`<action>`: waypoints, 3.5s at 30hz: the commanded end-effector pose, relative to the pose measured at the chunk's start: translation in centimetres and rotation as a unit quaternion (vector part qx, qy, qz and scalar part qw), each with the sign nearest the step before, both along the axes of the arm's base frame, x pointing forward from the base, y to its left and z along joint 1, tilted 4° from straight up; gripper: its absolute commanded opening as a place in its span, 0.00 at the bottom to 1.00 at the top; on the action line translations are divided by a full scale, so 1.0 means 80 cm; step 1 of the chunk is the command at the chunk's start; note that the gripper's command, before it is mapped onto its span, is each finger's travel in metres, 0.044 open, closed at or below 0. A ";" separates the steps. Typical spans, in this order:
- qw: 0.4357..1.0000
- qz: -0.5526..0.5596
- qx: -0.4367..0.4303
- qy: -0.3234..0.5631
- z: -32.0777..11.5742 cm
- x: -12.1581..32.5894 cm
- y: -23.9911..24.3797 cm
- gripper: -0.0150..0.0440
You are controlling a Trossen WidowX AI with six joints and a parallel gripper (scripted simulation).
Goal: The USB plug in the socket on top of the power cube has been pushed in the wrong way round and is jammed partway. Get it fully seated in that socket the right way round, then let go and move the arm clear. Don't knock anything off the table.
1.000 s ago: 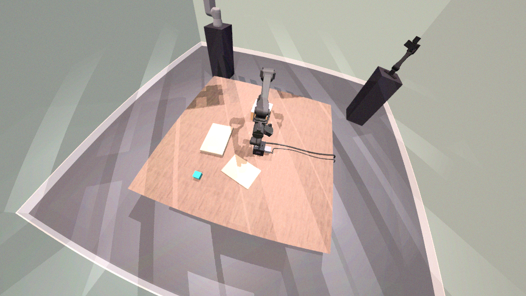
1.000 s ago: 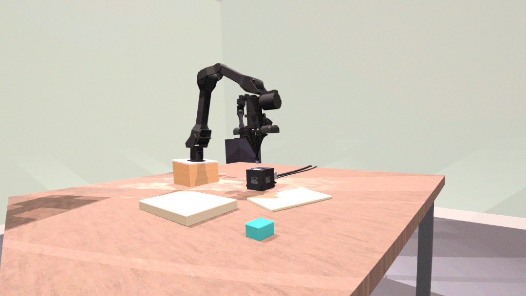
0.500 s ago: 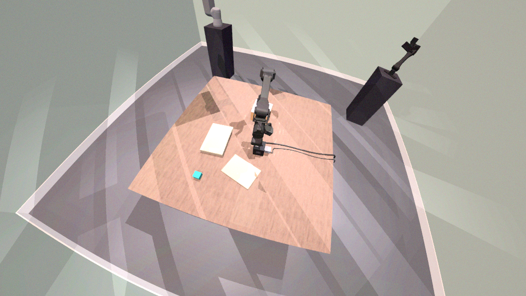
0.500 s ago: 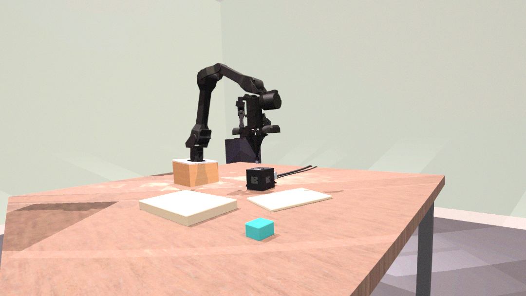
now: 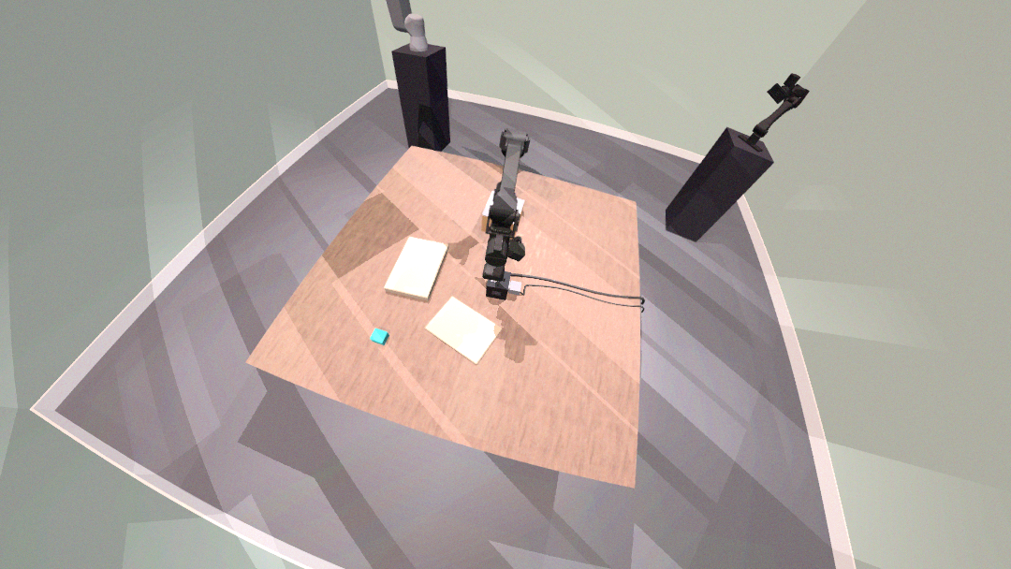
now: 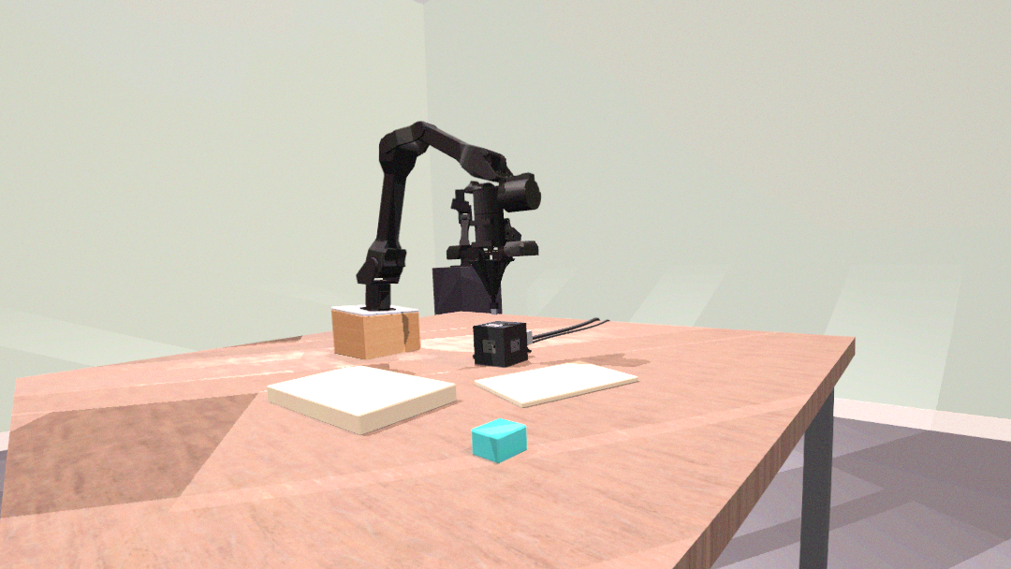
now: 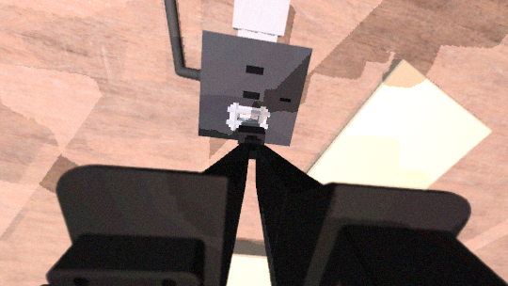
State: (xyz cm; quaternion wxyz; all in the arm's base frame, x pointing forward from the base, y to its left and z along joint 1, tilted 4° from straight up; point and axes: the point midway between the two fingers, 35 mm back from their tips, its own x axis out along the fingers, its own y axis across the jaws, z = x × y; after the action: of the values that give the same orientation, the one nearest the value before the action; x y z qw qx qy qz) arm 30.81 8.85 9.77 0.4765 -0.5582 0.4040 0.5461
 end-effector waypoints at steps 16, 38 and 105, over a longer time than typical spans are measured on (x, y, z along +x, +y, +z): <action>1.000 -0.004 0.000 0.001 -0.004 0.000 0.000 0.25; 1.000 -0.007 0.000 0.001 -0.007 0.000 0.000 0.25; 1.000 -0.016 0.001 0.002 -0.017 0.001 -0.001 0.25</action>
State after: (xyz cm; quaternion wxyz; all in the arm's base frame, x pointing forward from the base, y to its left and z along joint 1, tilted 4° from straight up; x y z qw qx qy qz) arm 30.87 8.77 8.55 0.4842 -0.5523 0.4106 0.5403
